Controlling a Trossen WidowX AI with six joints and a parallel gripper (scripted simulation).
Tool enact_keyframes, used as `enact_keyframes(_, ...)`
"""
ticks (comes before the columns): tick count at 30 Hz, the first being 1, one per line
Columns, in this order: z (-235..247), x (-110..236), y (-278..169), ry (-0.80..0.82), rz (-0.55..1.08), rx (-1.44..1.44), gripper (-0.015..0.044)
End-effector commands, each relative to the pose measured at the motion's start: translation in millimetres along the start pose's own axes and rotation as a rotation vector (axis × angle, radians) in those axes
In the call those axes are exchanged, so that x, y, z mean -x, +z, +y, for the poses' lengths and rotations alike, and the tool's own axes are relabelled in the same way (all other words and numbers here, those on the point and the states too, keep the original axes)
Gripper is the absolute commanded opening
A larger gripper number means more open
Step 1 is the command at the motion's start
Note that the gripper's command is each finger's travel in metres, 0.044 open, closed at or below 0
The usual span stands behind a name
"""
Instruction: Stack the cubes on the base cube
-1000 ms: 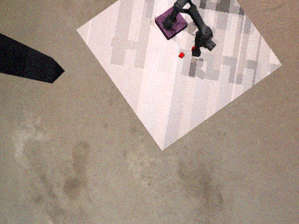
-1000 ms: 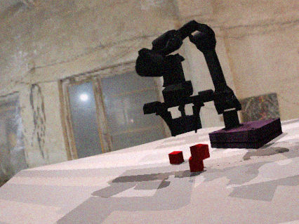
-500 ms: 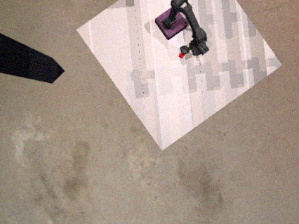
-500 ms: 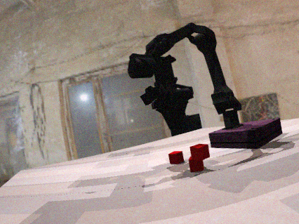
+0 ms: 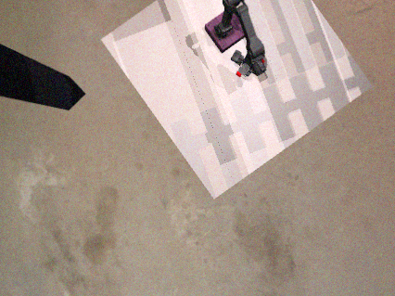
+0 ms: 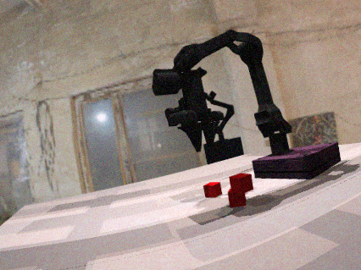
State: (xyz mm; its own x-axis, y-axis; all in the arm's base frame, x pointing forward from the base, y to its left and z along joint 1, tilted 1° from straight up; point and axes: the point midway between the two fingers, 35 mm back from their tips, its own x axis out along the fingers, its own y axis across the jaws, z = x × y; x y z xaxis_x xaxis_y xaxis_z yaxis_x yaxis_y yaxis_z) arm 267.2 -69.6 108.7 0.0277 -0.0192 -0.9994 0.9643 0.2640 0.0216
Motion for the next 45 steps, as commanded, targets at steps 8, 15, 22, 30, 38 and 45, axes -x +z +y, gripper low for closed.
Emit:
enact_keyframes(8,-3,-12,2,0.0,0.002,-0.091,0.0265)
enact_keyframes(15,-5,-61,1,0.0,0.002,-0.091,0.0265)
enact_keyframes(22,-5,-73,1,0.0,0.002,-0.091,0.0265)
enact_keyframes(30,-5,-78,1,0.0,0.002,-0.091,0.0265)
enact_keyframes(38,-4,-92,1,0.0,0.002,-0.091,0.0265)
enact_keyframes(45,-5,-103,1,0.0,0.002,-0.091,0.0265)
